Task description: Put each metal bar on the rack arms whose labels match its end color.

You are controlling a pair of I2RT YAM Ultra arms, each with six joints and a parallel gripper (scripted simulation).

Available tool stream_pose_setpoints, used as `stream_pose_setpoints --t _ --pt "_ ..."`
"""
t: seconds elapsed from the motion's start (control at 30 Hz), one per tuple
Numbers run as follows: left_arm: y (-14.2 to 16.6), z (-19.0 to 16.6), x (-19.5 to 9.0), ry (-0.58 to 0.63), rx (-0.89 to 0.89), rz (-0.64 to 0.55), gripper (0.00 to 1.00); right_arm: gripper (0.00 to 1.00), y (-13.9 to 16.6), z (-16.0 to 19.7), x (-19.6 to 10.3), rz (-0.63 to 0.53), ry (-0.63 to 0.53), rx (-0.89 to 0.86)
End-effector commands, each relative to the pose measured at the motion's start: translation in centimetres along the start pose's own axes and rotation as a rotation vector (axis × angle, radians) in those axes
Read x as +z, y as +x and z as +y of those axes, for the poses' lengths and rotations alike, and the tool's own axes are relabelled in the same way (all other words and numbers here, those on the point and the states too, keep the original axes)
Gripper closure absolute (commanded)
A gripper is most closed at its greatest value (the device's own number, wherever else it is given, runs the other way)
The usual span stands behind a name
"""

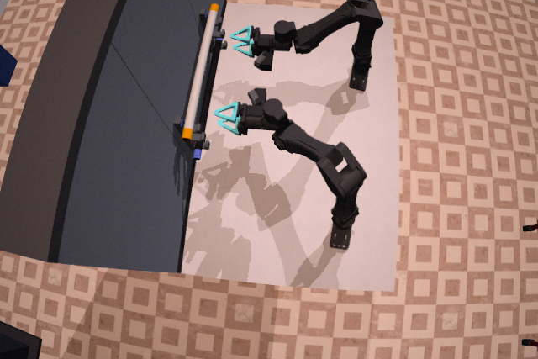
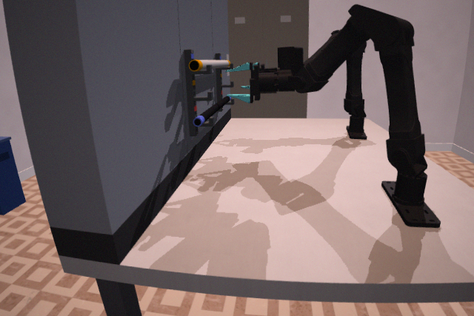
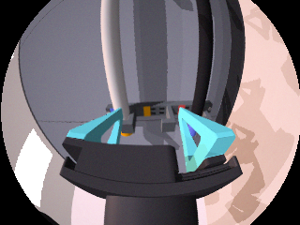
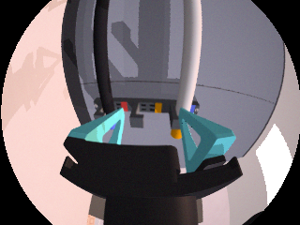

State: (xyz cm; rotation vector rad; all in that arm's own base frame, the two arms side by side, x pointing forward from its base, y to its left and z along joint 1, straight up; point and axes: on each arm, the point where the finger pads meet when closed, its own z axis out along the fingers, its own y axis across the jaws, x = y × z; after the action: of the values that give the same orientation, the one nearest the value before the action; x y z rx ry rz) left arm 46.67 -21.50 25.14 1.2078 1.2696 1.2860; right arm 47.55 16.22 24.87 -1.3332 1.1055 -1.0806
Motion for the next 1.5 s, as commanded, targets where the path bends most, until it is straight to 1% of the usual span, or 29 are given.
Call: stream_pose_setpoints --t 0.0,0.37,1.47 --pt "-0.3 2.9 -0.4 -0.023 -0.031 -0.003 0.26 0.27 0.4 -3.3 0.0 -0.001 0.04 0.014" --pt "-0.5 5.6 -0.5 -0.023 -0.031 -0.003 0.25 0.26 0.7 -6.0 -0.2 -0.001 0.04 0.014" --pt "-0.5 5.7 3.4 -0.023 -0.031 -0.003 0.25 0.26 0.6 -6.2 3.7 -0.002 0.039 0.013"
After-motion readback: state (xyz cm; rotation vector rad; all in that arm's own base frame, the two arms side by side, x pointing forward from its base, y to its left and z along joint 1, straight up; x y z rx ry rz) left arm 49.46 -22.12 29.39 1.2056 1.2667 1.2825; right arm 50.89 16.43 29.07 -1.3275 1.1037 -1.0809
